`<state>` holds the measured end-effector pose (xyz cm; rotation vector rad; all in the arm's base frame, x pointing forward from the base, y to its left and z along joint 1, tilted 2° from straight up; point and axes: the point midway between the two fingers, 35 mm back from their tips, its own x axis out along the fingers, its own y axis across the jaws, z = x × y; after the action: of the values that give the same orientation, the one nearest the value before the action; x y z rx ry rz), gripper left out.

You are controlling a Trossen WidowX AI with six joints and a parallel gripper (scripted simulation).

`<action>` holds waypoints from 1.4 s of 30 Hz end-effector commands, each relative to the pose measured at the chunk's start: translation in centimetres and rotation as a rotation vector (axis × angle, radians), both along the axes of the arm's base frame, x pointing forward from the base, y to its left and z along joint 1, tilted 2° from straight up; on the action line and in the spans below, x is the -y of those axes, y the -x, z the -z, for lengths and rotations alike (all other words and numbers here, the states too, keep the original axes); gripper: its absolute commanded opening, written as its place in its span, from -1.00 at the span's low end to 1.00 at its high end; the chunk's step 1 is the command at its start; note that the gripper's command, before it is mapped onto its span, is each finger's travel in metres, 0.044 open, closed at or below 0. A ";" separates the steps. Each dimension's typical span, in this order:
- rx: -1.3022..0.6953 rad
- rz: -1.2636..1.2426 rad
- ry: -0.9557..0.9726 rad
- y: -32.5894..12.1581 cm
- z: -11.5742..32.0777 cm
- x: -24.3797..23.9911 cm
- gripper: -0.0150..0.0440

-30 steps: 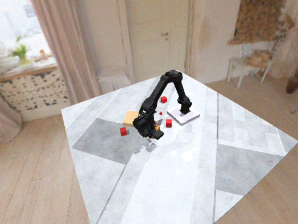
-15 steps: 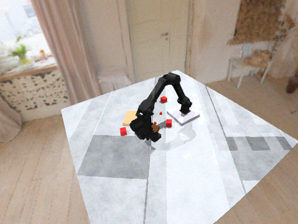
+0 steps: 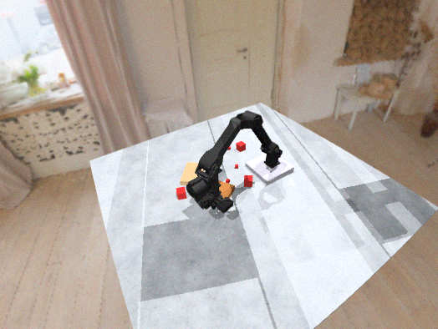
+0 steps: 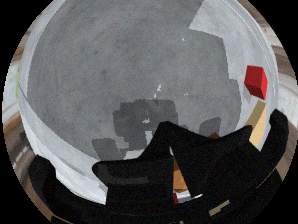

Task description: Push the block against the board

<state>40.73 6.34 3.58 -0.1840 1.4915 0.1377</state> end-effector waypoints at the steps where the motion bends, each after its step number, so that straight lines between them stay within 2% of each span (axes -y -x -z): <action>1: -0.004 0.001 0.001 0.1 -1.1 0.0 -0.49; 5: -0.015 0.004 0.002 0.4 -5.0 -0.1 -0.49; 12: -0.016 -0.019 0.004 0.6 -5.0 -0.1 -0.49; 21: -0.025 -0.301 0.023 3.7 -4.7 -0.4 -0.49; 28: -0.025 -0.307 0.023 3.8 -4.7 -0.4 -0.49; 33: -0.025 -0.307 0.023 3.4 0.5 -0.3 -0.49; 42: -0.025 -0.307 0.023 3.6 0.8 -0.2 -0.49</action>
<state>37.25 6.62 3.20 -0.4273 1.4832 0.3680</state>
